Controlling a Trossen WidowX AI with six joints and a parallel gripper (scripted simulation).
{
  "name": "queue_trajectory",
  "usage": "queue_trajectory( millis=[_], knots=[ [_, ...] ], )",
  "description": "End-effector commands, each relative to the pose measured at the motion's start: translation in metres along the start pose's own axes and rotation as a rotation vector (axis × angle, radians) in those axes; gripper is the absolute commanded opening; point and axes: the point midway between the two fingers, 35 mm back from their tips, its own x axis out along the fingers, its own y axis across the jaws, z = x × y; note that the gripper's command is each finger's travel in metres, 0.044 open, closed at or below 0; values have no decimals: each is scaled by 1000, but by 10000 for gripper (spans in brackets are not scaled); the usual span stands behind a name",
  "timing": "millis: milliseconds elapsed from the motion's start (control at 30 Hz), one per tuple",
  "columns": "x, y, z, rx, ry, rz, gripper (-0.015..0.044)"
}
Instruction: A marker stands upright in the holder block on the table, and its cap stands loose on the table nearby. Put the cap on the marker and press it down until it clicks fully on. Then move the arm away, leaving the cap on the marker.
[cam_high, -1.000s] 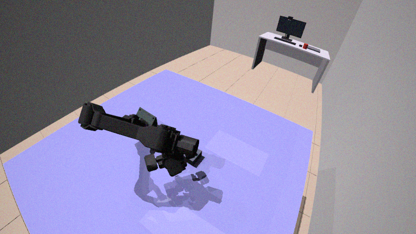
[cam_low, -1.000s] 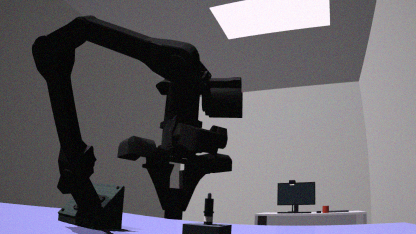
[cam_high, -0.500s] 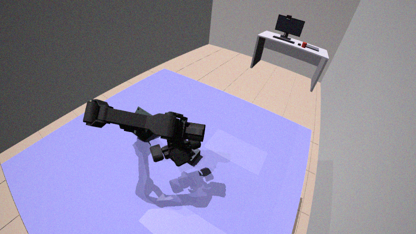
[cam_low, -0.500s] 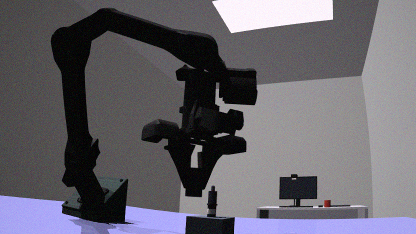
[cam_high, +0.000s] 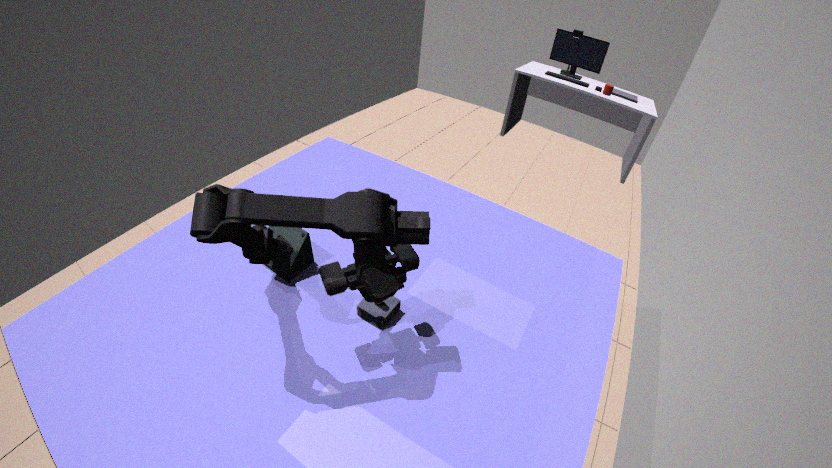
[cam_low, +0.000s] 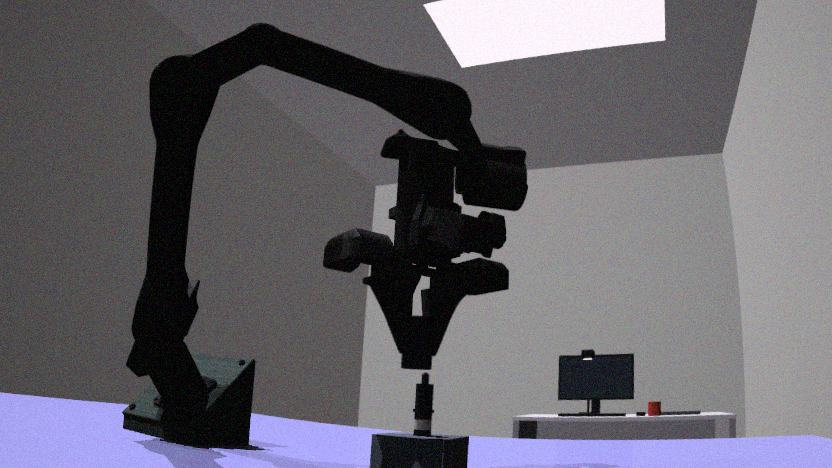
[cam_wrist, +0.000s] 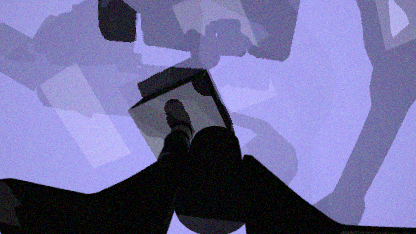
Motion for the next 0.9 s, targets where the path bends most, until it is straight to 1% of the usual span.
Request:
queue_trajectory(
  millis=[0, 300, 867],
  knots=[
    [-7, 14, -9, 6, 2, -2, 0],
    [-16, 30, -24, 9, -1, -9, 0],
    [3, 30, -23, 9, -2, -9, 0]
  ],
)
